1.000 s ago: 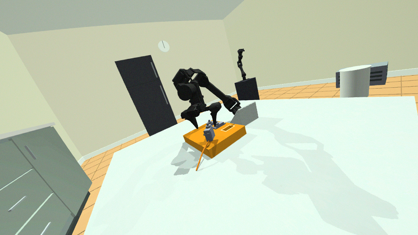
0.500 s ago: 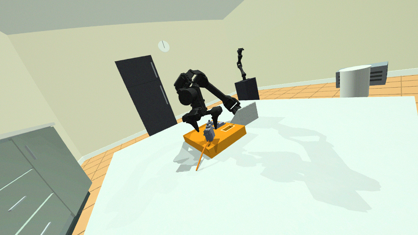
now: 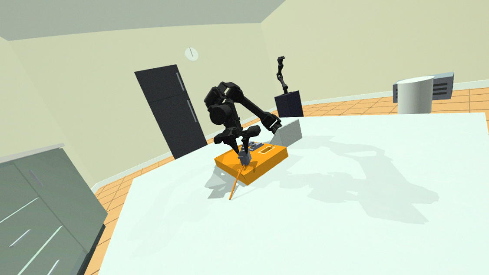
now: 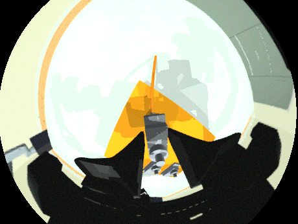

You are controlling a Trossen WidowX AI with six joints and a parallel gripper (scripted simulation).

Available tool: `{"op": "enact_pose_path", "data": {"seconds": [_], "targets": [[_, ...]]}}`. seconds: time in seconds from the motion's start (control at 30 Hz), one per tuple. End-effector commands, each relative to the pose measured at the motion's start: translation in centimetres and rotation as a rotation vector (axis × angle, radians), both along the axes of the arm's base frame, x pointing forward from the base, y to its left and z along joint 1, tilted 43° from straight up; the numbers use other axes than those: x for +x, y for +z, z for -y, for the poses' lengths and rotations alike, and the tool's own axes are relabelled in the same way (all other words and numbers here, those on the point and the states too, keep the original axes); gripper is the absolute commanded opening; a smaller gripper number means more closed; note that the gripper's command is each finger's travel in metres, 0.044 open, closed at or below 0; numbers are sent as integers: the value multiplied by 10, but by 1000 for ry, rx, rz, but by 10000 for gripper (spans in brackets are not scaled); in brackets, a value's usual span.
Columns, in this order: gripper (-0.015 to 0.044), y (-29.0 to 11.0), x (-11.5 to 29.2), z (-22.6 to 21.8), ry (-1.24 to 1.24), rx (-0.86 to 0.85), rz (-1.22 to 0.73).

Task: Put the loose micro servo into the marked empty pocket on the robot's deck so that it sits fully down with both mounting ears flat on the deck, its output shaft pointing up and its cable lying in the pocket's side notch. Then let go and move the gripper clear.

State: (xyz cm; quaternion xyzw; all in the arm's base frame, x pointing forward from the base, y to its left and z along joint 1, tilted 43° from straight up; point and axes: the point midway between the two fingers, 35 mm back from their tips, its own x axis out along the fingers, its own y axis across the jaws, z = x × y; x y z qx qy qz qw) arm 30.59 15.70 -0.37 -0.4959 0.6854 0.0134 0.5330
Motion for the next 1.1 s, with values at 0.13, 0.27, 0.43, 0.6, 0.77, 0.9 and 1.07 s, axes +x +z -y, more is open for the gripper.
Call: {"op": "enact_pose_path", "data": {"seconds": [0.13,0.27,0.43,0.6,0.77,0.9,1.07], "targets": [[59,1,0,0,6,-2,0],[0,7,0,-6,6,-2,0],[0,24,-4,-16,6,-2,-1],[0,25,-6,-16,6,-2,-1],[0,25,-7,-15,6,-2,-1],[0,26,-7,-15,6,-2,-1],[0,26,-10,-14,6,-2,-1]]}}
